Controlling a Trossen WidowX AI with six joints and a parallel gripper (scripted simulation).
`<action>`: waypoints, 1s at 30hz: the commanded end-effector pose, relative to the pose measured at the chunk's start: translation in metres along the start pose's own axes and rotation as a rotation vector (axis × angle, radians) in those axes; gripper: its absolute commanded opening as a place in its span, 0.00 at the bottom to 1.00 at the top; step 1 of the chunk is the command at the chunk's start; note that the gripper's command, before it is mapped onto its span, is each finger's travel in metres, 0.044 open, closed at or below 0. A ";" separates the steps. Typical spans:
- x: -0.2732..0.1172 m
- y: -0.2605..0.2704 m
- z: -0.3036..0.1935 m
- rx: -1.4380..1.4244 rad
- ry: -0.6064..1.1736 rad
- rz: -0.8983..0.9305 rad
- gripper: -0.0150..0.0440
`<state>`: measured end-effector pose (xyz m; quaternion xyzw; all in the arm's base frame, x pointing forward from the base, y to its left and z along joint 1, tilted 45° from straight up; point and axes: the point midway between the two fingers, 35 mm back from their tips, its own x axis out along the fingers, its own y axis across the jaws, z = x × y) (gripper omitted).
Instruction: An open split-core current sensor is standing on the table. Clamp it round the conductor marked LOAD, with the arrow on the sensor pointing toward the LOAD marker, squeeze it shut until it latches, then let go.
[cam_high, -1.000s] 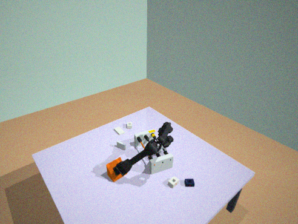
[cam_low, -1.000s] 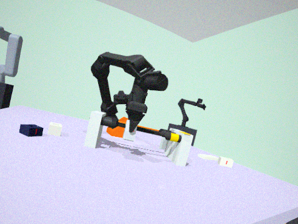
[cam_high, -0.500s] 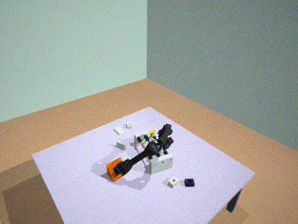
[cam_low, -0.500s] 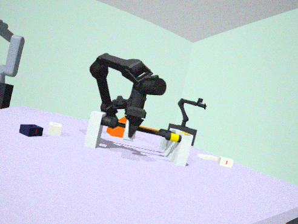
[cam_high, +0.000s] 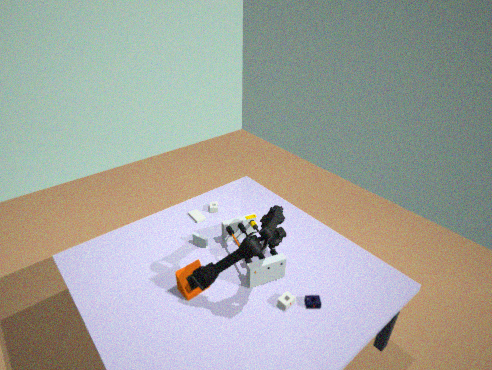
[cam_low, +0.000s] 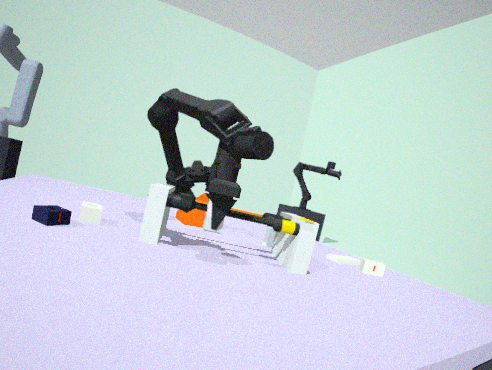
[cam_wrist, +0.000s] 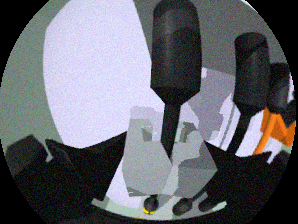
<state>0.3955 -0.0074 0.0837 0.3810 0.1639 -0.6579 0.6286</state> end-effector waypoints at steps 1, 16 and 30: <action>0.000 0.000 0.000 0.000 -0.001 -0.001 0.85; 0.000 0.000 0.000 0.000 -0.001 -0.001 0.52; 0.000 0.000 0.000 0.000 -0.001 -0.001 0.25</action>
